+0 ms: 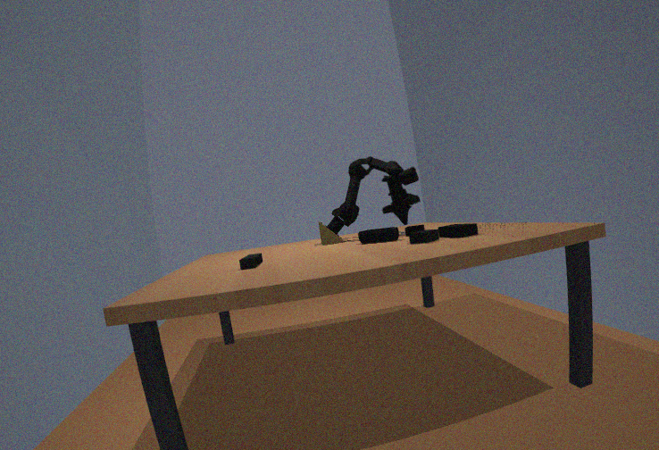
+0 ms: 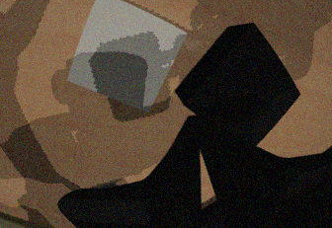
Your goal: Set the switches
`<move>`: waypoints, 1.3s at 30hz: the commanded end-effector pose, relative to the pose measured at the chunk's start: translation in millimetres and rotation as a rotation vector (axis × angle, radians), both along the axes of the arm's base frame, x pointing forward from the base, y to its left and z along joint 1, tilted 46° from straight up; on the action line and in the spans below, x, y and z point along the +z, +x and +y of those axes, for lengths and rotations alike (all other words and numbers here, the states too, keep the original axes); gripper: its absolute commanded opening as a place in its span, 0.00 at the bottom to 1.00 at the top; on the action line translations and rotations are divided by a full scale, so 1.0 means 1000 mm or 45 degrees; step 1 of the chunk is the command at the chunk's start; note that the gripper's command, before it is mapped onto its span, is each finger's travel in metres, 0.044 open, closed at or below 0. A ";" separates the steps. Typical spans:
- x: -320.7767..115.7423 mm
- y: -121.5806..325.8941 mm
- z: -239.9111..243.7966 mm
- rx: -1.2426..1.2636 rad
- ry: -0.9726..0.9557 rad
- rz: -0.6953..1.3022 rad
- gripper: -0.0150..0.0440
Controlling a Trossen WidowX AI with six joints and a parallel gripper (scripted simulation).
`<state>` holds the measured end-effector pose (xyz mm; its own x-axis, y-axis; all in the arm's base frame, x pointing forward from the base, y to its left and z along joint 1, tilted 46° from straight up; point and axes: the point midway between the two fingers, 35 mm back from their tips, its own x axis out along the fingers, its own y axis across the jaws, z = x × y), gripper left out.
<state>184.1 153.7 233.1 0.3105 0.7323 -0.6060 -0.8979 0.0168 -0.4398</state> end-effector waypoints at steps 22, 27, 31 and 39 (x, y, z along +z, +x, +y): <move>-0.097 0.022 -0.121 -1.053 0.135 0.834 0.25; -0.103 0.023 -0.117 -1.053 0.132 0.834 0.25; -0.107 0.025 -0.113 -1.053 0.130 0.835 0.25; -0.116 0.027 -0.104 -1.053 0.129 0.834 0.25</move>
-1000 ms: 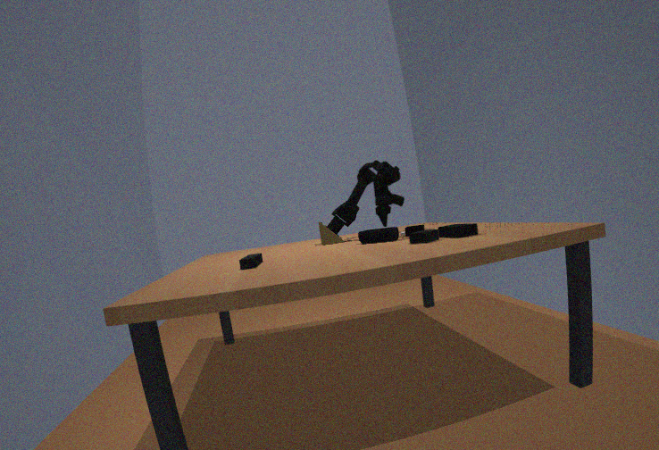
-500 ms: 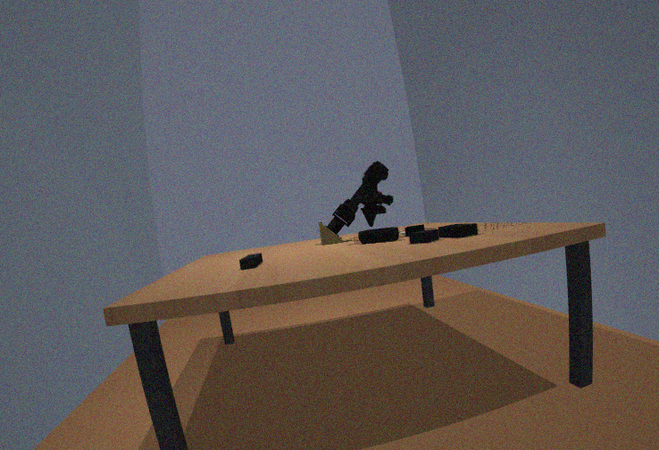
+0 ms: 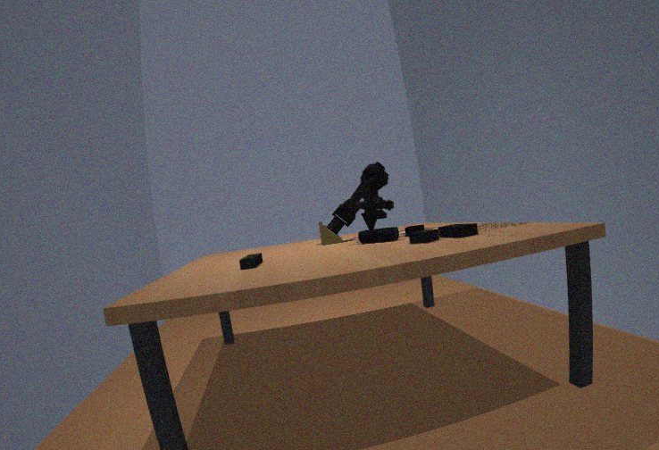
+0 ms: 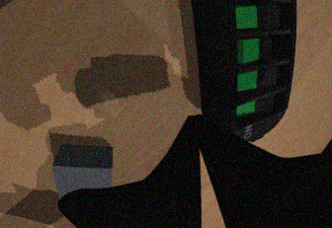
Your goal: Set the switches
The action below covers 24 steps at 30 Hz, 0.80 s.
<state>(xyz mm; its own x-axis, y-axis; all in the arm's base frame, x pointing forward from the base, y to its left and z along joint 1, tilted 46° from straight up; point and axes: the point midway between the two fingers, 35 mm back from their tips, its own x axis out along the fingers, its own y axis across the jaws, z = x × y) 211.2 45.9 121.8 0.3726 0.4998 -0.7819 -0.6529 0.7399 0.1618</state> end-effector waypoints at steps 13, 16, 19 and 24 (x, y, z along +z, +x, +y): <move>-0.019 0.003 0.019 -0.002 0.004 0.002 0.25; -0.022 0.003 0.023 -0.003 0.006 0.001 0.25; -0.023 0.003 0.023 -0.003 0.006 0.000 0.25; -0.023 0.004 0.023 -0.003 0.006 0.000 0.25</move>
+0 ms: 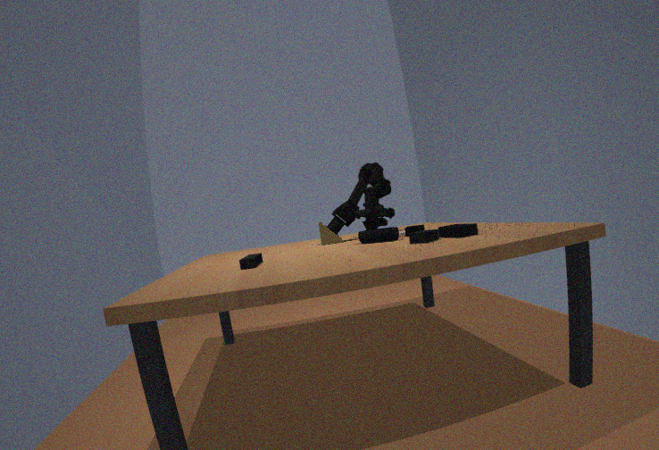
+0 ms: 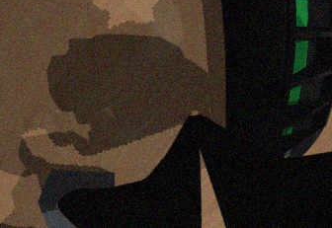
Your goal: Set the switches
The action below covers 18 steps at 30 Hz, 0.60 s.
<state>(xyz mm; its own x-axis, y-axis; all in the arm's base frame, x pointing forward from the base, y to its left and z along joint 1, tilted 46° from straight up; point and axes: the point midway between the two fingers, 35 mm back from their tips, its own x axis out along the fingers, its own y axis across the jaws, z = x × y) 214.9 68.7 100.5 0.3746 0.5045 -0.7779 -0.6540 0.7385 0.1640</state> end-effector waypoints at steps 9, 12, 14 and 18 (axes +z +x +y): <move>-0.003 0.003 -0.002 -0.004 -0.001 0.004 0.25; -0.004 0.004 -0.003 -0.004 -0.001 0.004 0.25; -0.004 0.004 -0.003 -0.004 -0.001 0.004 0.25; -0.005 0.006 -0.004 -0.004 -0.002 0.004 0.25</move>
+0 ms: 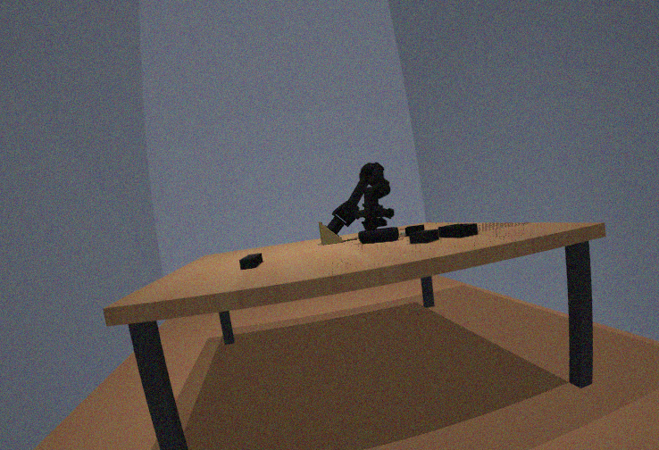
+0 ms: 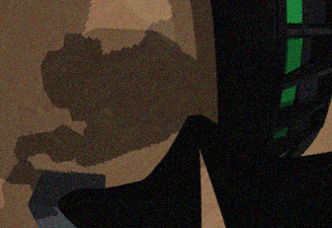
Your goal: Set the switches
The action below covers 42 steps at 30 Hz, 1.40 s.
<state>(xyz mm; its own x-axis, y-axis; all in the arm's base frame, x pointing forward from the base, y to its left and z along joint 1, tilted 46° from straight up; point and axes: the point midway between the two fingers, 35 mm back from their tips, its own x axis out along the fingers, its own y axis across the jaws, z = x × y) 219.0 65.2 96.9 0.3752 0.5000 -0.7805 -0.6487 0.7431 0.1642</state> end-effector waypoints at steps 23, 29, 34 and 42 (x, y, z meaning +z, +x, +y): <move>-0.007 0.014 -0.009 0.004 0.001 -0.001 0.25; -0.009 0.019 -0.013 0.004 0.001 -0.001 0.25; -0.010 0.023 -0.015 0.004 0.000 -0.001 0.25; -0.013 0.031 -0.019 0.004 0.000 -0.001 0.25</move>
<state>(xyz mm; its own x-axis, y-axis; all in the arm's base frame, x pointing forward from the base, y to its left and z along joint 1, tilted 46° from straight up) 244.8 48.5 84.9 0.3709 0.5049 -0.7795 -0.6510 0.7399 0.1696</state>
